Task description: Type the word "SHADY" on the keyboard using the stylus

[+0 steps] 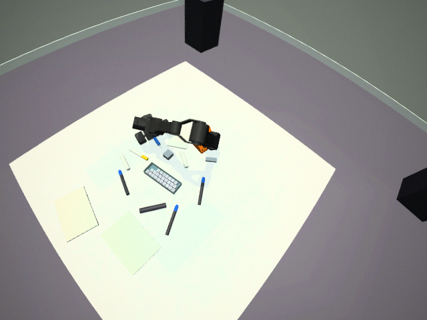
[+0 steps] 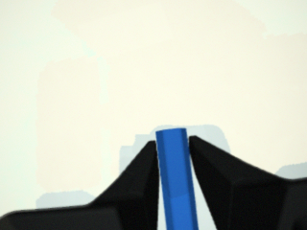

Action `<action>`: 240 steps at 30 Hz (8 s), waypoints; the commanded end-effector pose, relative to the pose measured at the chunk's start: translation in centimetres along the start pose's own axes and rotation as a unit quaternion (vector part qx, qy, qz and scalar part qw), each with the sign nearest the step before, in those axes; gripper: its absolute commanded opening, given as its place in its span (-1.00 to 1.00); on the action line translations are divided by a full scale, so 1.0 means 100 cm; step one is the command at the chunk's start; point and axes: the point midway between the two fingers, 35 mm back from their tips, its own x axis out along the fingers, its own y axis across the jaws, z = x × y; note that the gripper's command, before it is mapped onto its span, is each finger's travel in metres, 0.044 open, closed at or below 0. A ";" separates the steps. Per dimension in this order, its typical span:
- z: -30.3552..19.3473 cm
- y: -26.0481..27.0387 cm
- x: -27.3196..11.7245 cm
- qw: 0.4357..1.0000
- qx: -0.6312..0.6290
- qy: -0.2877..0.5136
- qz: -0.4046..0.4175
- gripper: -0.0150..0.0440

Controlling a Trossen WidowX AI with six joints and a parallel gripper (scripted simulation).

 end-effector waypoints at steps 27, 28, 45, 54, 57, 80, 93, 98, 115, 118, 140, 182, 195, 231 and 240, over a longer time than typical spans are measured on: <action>0.015 -0.001 -0.039 0.992 -0.114 0.049 0.010 -0.49; 0.014 -0.001 -0.038 0.990 -0.129 0.055 0.013 -0.49; -0.003 0.001 -0.039 0.915 -0.371 0.136 0.085 -0.49; -0.011 0.003 -0.042 0.849 -0.482 0.161 0.143 -0.49; -0.014 0.004 -0.043 0.824 -0.516 0.166 0.164 -0.49; -0.027 0.014 -0.058 0.597 -0.715 0.129 0.341 -0.49; -0.029 0.023 -0.069 0.455 -0.780 0.050 0.428 -0.49; -0.028 0.026 -0.074 0.400 -0.796 0.011 0.455 -0.49; -0.033 0.028 -0.066 0.384 -0.799 -0.002 0.462 -0.49; -0.035 0.028 -0.062 0.384 -0.799 -0.002 0.462 -0.49; -0.053 0.028 -0.033 0.384 -0.799 -0.002 0.463 -0.49; -0.031 0.020 -0.072 0.680 -0.632 0.219 0.301 0.02; -0.028 0.013 -0.067 0.906 -0.324 0.269 0.043 0.02; -0.011 0.014 -0.074 0.925 0.330 0.004 -0.189 0.02; -0.011 0.014 -0.074 0.925 0.330 0.004 -0.189 0.02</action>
